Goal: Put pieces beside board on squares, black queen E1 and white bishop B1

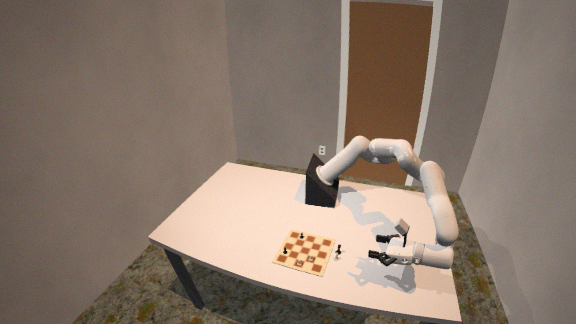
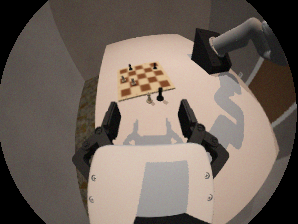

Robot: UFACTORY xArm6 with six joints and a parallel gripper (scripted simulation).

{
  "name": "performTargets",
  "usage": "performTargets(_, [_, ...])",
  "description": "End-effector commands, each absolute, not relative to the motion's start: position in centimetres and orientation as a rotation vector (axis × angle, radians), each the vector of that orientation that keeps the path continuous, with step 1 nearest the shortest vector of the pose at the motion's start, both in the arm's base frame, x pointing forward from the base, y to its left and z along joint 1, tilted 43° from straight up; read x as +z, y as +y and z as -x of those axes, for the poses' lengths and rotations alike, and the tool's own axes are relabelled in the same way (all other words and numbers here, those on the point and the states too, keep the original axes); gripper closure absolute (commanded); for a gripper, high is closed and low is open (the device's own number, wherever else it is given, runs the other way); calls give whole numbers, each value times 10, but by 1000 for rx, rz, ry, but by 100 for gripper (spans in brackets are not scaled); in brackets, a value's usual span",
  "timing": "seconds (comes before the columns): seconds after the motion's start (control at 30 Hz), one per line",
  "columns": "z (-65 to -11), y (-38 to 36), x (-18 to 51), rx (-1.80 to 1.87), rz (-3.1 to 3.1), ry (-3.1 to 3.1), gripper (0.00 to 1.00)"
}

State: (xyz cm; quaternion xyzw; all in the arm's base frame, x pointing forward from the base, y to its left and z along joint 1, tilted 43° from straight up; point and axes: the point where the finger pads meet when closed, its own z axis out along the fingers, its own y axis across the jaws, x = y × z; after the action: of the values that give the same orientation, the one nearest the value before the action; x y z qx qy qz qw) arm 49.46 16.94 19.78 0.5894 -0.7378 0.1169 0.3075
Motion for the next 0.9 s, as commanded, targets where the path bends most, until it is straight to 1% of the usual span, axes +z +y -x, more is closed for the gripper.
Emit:
performTargets(0.0, [-483,157,180,156,-1483,-2119,0])
performTargets(0.07, [-483,157,180,156,-1483,-2119,0])
performTargets(0.1, [-476,151,171,64,-1408,-2202,0])
performTargets(0.17, [-476,151,171,64,-1408,-2202,0])
performTargets(0.2, [-468,147,163,-35,-1315,-2288,0])
performTargets(0.3, [-468,147,163,-35,-1315,-2288,0])
performTargets(0.33, [-461,143,156,-137,-1202,-2375,0])
performTargets(0.47, [-461,143,156,-137,-1202,-2375,0])
performTargets(0.5, [-453,139,150,-241,-1071,-2459,0])
performTargets(0.53, [-453,139,150,-241,-1071,-2459,0])
performTargets(0.57, [-447,135,146,-336,-932,-2529,0])
performTargets(0.77, [-441,131,142,-445,-757,-2603,0])
performTargets(0.8, [-437,127,139,-539,-581,-2657,0])
performTargets(0.87, [-437,127,139,-539,-581,-2657,0])
